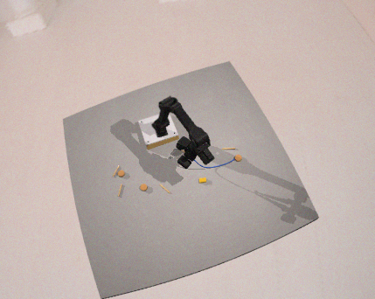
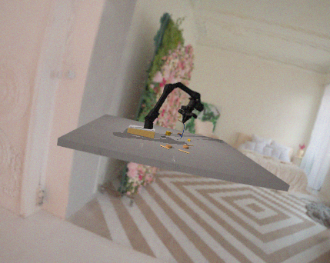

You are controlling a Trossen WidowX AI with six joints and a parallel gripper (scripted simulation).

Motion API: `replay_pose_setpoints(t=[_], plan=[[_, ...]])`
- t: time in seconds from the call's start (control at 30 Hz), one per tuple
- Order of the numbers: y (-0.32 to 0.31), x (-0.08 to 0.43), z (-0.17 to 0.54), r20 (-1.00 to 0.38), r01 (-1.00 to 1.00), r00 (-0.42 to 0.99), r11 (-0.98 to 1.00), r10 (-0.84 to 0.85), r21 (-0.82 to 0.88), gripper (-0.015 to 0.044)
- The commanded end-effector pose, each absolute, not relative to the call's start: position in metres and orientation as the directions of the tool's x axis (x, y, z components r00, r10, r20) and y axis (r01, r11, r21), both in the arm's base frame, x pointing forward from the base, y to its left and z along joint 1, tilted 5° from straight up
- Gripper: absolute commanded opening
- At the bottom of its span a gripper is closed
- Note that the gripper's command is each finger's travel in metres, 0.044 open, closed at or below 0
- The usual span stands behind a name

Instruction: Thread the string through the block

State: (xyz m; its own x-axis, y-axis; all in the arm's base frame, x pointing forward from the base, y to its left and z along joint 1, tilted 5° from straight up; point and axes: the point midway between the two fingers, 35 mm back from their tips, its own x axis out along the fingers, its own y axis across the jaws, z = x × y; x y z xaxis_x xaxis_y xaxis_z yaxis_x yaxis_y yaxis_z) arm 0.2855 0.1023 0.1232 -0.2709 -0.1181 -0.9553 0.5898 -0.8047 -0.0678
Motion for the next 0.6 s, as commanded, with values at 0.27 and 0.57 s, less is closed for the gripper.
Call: replay_pose_setpoints(t=[0.27,0.57], plan=[[0.1025,0.2868,0.1230,-0.953,0.688,-0.285,-0.714,-0.103,-0.128,0.0000],[0.1024,0.2876,0.1229,-0.953,0.857,-0.287,-0.470,-0.097,-0.210,0.0000]])
